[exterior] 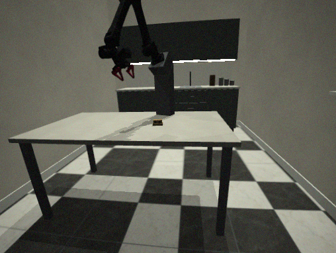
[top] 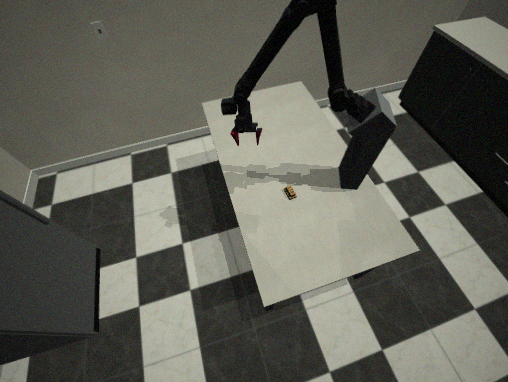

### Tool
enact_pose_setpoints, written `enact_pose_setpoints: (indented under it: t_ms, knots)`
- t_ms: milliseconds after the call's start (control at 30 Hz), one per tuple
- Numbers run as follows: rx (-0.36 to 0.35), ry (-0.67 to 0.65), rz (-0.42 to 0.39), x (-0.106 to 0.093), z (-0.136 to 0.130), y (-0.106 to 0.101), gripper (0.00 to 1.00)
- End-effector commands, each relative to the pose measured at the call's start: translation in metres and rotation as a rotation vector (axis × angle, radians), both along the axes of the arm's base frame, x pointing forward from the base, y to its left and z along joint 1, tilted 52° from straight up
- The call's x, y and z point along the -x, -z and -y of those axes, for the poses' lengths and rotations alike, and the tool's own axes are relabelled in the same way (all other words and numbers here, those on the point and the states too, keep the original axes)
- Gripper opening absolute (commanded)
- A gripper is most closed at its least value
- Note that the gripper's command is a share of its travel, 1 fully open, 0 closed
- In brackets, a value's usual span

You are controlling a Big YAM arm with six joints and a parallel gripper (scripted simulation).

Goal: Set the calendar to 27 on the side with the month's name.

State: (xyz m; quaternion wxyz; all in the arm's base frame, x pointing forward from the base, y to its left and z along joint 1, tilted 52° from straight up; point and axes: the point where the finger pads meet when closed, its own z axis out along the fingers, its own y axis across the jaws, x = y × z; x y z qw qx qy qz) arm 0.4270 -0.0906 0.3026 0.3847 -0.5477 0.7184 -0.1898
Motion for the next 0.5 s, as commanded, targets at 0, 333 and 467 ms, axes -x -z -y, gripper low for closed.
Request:
enact_pose_setpoints:
  t_ms: [0, 333, 467]
  knots:
    - [0.079, -0.043, -0.028, -0.028, -0.005, 0.056, 1.00]
    - [0.346, -0.044, -0.047, -0.058, -0.009, 0.174, 1.00]
    - [0.460, -0.043, -0.057, -0.055, -0.015, 0.221, 1.00]
